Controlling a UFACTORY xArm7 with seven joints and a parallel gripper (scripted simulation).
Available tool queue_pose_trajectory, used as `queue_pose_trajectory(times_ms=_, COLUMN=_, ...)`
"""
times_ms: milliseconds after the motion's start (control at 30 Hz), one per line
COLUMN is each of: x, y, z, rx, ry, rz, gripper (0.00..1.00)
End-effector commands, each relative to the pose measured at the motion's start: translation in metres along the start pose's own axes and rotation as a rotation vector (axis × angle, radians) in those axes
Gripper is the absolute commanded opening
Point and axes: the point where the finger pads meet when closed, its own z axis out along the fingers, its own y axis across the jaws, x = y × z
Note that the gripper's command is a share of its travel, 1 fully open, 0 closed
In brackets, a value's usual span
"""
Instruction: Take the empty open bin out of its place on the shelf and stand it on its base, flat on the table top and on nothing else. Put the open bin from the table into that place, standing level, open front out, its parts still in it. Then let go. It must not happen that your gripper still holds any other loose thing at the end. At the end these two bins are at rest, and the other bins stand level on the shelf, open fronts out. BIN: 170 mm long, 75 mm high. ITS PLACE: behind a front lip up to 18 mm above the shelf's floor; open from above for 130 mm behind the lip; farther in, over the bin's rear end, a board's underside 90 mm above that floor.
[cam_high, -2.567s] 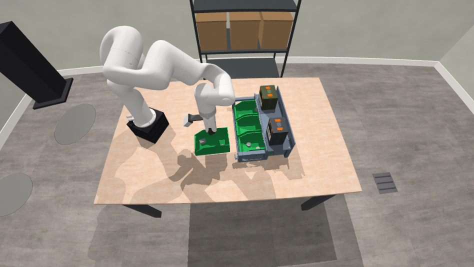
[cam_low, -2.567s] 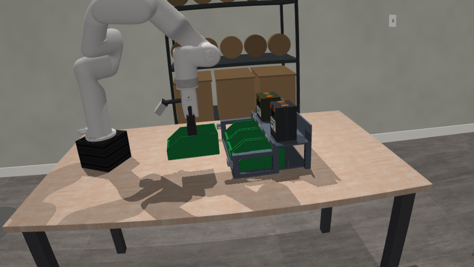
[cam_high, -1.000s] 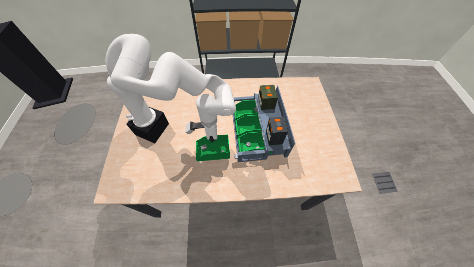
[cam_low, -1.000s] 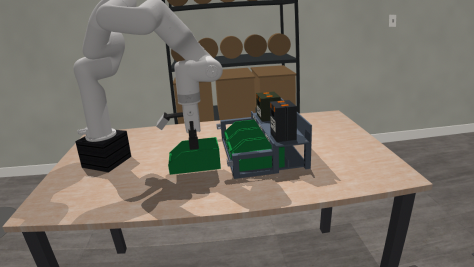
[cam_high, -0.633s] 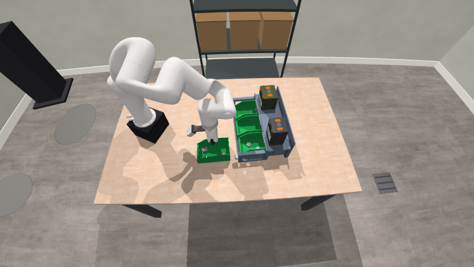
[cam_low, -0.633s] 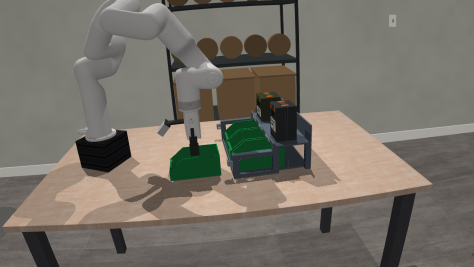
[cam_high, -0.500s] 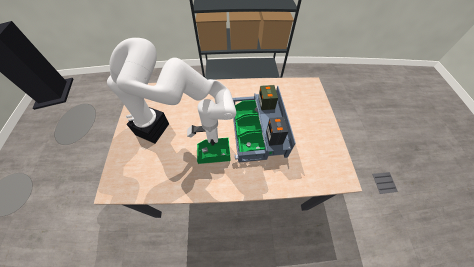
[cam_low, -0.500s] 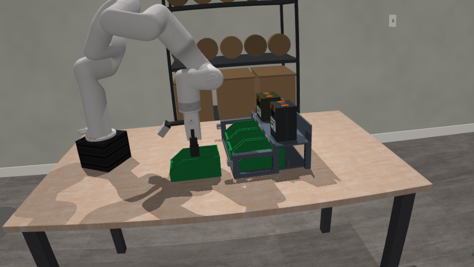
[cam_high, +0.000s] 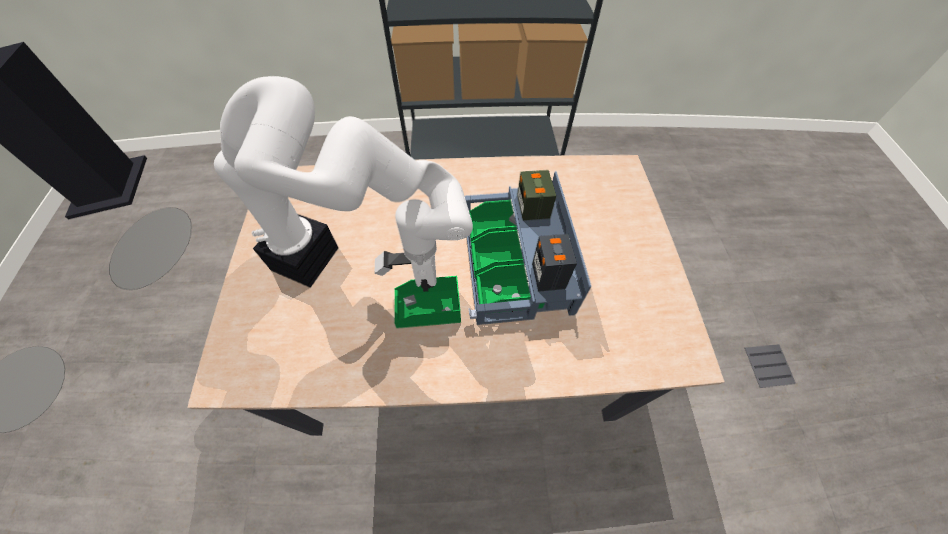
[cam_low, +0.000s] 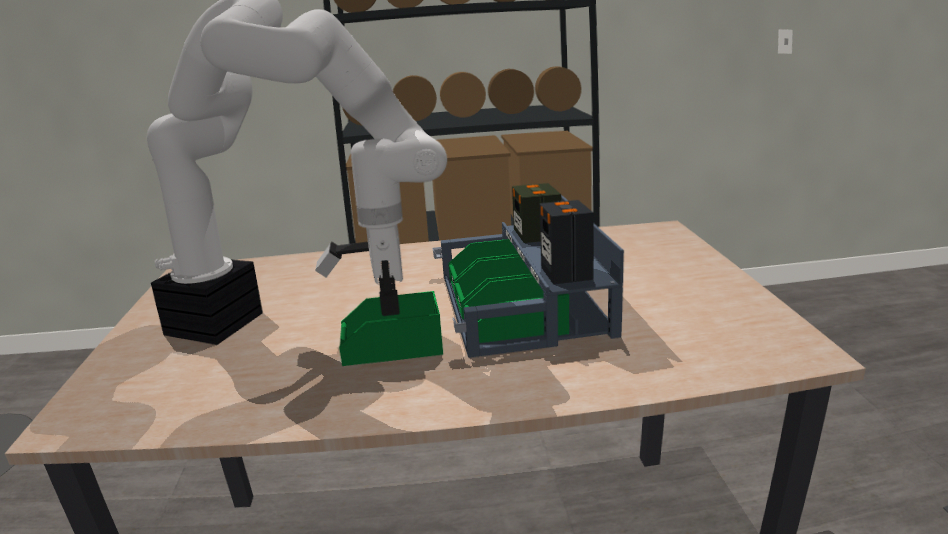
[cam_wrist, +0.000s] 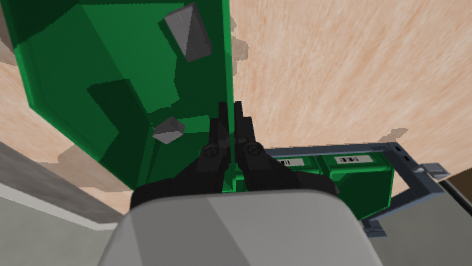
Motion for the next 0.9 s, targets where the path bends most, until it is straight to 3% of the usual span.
queue_pose_trajectory(times_ms=0, x=-0.0012, y=-0.0004, z=-0.0011, rx=0.001, ry=-0.003, rz=0.000, gripper=0.00)
queue_pose_trajectory(times_ms=867, x=-0.0015, y=-0.0001, z=0.0062, rx=0.001, ry=-0.003, rz=0.000, gripper=0.00)
